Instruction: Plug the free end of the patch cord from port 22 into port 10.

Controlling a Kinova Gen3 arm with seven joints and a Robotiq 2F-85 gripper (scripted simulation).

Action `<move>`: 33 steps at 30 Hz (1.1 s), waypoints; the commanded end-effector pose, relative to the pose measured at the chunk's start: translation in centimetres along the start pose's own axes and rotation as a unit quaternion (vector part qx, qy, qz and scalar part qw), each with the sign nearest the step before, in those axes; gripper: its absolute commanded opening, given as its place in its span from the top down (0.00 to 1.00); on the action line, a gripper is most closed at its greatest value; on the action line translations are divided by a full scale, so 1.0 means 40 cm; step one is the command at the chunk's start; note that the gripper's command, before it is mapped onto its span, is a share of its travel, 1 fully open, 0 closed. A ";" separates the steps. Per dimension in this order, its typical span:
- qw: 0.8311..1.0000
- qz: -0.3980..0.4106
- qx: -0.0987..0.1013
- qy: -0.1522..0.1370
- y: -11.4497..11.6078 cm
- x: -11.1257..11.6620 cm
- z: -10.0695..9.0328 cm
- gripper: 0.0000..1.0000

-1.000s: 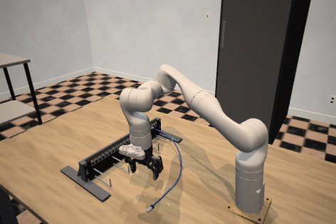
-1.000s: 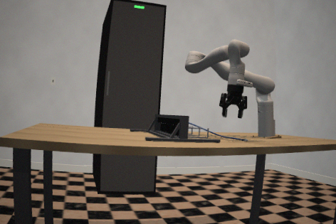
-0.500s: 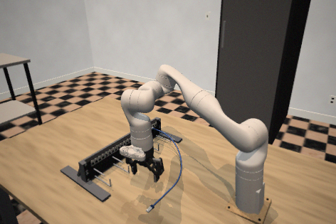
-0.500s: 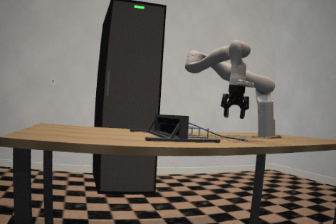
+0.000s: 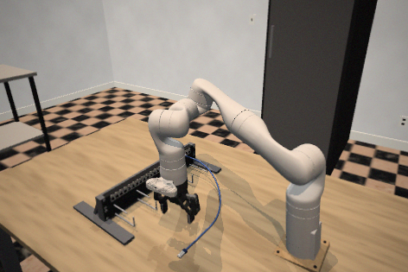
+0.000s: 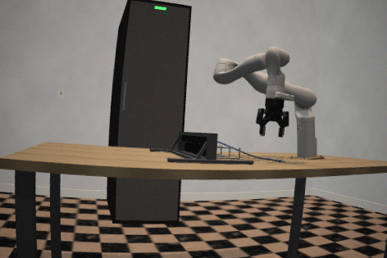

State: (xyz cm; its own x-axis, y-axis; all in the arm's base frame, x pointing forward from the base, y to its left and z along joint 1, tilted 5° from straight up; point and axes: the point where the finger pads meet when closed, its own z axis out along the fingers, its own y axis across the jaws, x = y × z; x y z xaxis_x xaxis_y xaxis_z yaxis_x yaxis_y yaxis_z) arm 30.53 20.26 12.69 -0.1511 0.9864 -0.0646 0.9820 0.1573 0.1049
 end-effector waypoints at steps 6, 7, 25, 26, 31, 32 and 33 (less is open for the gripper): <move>1.000 0.009 0.000 0.006 -0.015 0.012 -0.003 0.00; 1.000 0.009 0.000 0.006 -0.015 0.012 -0.003 0.00; 1.000 0.023 0.001 0.011 -0.029 0.022 -0.001 0.00; 0.999 0.030 0.001 0.014 -0.035 0.026 0.000 0.00; 0.999 0.030 0.001 0.014 -0.035 0.026 0.000 0.00; 0.999 0.036 0.002 0.016 -0.040 0.030 0.000 0.00; 0.999 0.036 0.002 0.016 -0.040 0.030 0.000 0.00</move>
State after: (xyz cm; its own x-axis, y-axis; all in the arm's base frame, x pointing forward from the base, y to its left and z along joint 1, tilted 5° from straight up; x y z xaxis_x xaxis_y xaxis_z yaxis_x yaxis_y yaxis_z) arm 29.20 20.97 12.33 -0.0885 0.9955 -0.0332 0.9903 0.0915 0.1043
